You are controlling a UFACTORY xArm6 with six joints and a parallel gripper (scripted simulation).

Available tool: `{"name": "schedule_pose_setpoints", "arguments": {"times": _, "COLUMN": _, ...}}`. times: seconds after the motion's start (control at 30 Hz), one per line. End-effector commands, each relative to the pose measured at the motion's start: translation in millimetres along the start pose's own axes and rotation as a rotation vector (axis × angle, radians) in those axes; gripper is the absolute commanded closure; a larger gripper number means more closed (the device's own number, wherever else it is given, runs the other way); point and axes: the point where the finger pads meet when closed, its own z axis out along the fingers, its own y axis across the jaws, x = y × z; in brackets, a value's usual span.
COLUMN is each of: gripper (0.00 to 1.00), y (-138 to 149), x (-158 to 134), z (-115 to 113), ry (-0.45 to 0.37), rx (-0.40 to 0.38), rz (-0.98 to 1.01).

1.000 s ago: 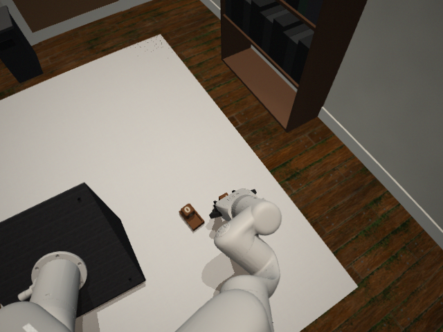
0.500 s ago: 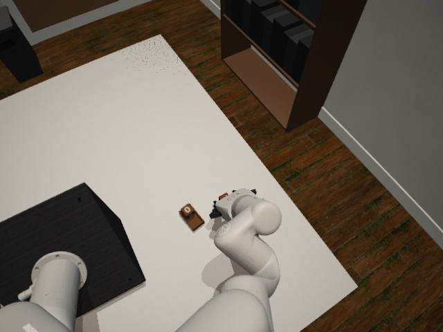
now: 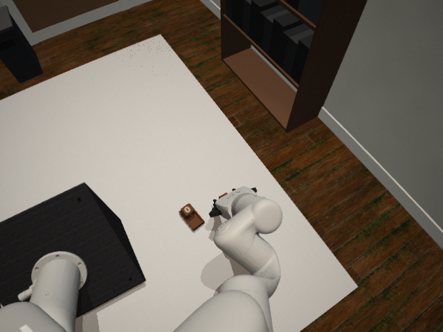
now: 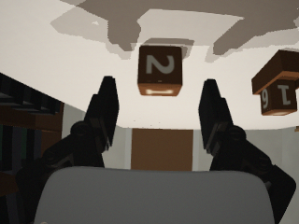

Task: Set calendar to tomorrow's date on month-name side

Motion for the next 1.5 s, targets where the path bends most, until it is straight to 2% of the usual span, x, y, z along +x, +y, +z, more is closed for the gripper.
{"name": "schedule_pose_setpoints", "arguments": {"times": 0.0, "gripper": 0.31, "y": -1.2, "x": -8.9, "z": -13.4, "ry": 0.000, "rx": 0.003, "rz": -0.001}}
{"name": "schedule_pose_setpoints", "arguments": {"times": 0.5, "gripper": 0.31, "y": -1.1, "x": -30.9, "z": -44.8, "ry": 0.000, "rx": 0.003, "rz": -0.001}}
{"name": "schedule_pose_setpoints", "arguments": {"times": 0.9, "gripper": 0.31, "y": -0.6, "x": -33.7, "z": -47.6, "ry": 0.009, "rx": 0.000, "rz": -0.002}}
{"name": "schedule_pose_setpoints", "arguments": {"times": 1.0, "gripper": 0.31, "y": 1.5, "x": -36.1, "z": -46.1, "ry": 0.058, "rx": -0.012, "rz": -0.006}}
{"name": "schedule_pose_setpoints", "arguments": {"times": 1.27, "gripper": 0.31, "y": -0.1, "x": -36.7, "z": -46.8, "ry": 0.285, "rx": -0.002, "rz": -0.002}}
{"name": "schedule_pose_setpoints", "arguments": {"times": 1.47, "gripper": 0.31, "y": -1.1, "x": -39.6, "z": -46.9, "ry": 0.305, "rx": 0.003, "rz": -0.001}}
